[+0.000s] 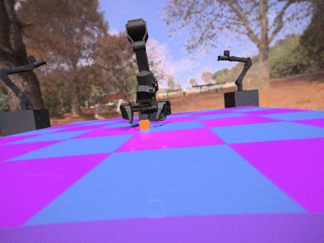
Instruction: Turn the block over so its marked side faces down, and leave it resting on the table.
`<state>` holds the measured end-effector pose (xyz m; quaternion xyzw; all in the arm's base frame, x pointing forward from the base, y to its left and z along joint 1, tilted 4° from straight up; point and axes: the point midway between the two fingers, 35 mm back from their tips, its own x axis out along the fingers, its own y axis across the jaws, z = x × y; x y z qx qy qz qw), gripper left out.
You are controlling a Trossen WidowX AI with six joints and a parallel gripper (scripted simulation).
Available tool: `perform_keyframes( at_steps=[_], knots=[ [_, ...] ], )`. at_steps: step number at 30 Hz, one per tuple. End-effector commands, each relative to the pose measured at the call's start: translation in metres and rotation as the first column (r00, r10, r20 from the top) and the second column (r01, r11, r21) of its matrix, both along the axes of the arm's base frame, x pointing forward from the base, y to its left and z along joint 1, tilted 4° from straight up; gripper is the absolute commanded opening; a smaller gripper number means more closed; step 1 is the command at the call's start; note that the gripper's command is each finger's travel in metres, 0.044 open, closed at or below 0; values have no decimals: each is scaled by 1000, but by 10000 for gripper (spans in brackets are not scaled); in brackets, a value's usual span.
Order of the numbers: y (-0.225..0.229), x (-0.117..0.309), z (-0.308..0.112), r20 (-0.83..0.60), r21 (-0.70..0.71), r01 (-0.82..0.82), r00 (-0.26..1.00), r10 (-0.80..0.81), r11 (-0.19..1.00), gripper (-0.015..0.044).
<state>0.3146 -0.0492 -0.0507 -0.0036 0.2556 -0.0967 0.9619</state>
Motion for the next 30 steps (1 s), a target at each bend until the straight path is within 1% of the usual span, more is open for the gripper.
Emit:
perform_keyframes(
  at_steps=[1,9,11,15,20,24,26,30],
  knots=[
    [0,0,0,-1,-4,0,1000,0,1000,440],
    [0,0,0,-1,-4,0,1000,0,1000,440],
    [0,2,-1,-19,0,1,1000,-1,1000,440],
    [0,11,1,-123,22,7,992,-4,1000,440],
    [1,13,18,-259,47,20,966,-7,999,440],
    [4,3,41,-366,63,34,931,-8,997,440],
    [4,1,59,-372,67,38,928,-10,997,440],
    [6,-15,65,-449,74,47,893,-9,996,440]
  ],
)
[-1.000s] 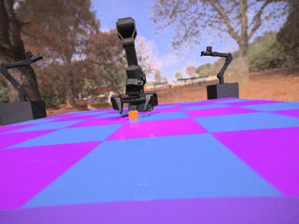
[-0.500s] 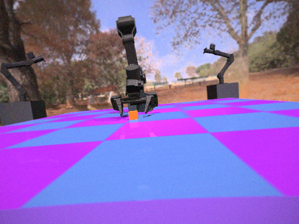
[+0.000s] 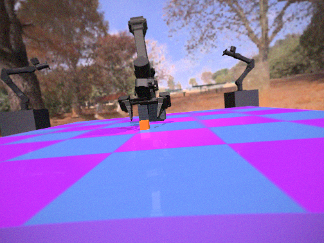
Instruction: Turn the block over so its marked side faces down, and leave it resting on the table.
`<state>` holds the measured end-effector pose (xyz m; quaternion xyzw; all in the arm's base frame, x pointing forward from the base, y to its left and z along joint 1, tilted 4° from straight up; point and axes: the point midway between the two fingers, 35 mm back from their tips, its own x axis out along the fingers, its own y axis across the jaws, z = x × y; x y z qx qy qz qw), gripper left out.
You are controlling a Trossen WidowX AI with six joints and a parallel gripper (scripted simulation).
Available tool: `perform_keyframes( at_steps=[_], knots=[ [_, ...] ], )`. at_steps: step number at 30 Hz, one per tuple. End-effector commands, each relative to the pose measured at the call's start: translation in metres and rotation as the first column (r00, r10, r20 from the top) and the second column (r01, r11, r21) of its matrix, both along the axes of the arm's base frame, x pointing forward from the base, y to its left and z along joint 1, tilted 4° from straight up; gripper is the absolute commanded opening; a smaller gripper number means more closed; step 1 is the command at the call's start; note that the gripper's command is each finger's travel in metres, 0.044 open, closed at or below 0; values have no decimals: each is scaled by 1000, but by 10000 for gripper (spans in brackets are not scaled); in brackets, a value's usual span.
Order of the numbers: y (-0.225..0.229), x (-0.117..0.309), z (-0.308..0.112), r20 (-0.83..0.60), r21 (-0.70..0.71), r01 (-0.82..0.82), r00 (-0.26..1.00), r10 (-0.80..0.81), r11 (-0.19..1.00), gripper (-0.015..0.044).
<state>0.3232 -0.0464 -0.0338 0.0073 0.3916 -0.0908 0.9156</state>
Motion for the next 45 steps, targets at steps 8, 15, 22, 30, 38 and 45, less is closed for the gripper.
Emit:
perform_keyframes(
  at_steps=[8,15,22,30,38,45],
  knots=[
    [4,-26,49,-188,29,28,982,-22,999,440],
    [3,-23,49,-210,32,29,977,-22,999,440],
    [1,-1,56,-437,67,53,899,-19,996,440],
    [-1,13,71,-667,99,97,745,-6,990,440],
    [-1,13,73,-684,101,101,730,-4,990,440],
    [-3,13,38,-684,101,101,730,-4,990,440]
  ],
)
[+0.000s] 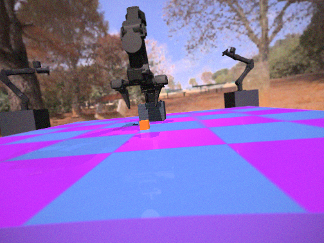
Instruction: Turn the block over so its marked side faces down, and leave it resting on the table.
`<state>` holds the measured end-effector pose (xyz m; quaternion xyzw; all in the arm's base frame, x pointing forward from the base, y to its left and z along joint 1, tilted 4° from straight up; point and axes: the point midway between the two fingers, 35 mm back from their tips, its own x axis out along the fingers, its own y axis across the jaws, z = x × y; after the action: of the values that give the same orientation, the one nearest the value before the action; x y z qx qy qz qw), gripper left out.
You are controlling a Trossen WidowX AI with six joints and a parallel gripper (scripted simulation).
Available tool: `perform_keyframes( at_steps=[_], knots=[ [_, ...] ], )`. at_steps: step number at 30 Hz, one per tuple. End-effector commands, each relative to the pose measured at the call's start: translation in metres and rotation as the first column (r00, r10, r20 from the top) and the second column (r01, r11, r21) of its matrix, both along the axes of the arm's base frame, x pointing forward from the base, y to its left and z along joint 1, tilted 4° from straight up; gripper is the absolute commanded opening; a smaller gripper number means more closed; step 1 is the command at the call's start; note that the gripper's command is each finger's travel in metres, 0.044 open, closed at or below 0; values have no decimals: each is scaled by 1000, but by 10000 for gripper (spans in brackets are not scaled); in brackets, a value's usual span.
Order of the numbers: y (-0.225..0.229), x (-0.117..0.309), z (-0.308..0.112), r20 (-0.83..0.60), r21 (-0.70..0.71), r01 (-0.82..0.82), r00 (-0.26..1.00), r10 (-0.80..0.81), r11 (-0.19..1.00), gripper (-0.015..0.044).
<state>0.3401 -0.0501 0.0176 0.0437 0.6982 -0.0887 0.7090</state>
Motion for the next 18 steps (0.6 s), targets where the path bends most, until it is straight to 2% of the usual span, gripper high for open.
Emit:
perform_keyframes(
  at_steps=[1,18],
  knots=[
    [0,-4,-14,-17,5,0,1000,0,1000,440],
    [-1,-4,-41,-17,5,0,1000,0,1000,440]
  ],
)
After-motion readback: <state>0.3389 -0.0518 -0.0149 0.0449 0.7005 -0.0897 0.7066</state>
